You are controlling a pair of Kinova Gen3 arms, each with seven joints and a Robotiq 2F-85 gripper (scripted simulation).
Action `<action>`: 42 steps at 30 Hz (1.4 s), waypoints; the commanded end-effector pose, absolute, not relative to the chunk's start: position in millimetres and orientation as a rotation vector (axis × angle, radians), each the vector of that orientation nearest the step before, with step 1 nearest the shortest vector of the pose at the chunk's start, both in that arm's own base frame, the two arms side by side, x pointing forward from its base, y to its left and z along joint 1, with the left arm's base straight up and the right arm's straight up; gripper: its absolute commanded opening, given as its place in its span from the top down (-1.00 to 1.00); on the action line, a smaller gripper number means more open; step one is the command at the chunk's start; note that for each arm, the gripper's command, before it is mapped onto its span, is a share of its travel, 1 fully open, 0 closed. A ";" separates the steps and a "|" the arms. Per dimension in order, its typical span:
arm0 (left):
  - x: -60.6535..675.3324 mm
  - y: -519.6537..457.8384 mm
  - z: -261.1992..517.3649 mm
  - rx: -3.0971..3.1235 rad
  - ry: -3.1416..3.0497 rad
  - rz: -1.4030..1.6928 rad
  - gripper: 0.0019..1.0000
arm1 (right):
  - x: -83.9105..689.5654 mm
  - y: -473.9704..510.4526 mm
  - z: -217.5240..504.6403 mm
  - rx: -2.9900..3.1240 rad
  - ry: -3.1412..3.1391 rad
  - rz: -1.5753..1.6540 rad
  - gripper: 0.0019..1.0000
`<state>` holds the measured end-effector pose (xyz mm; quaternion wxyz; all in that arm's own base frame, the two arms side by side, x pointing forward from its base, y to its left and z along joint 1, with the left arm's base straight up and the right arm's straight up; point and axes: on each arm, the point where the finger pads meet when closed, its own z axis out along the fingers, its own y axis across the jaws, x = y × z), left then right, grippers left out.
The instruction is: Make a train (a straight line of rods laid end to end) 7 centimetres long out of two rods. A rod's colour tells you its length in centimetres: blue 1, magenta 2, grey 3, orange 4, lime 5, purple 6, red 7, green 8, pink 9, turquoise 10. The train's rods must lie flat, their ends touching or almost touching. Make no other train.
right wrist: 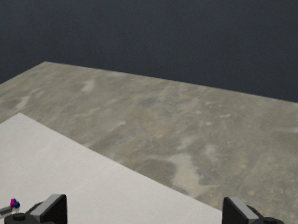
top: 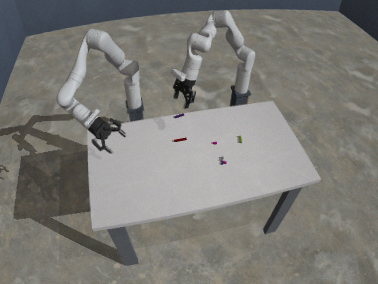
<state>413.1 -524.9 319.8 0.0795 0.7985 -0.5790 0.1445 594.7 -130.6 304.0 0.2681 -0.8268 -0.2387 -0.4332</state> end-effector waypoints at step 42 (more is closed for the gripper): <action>483.6 -415.5 163.8 2.964 -0.722 0.129 -1.00 | 500.0 -245.4 260.0 -2.459 -0.990 -1.116 -1.00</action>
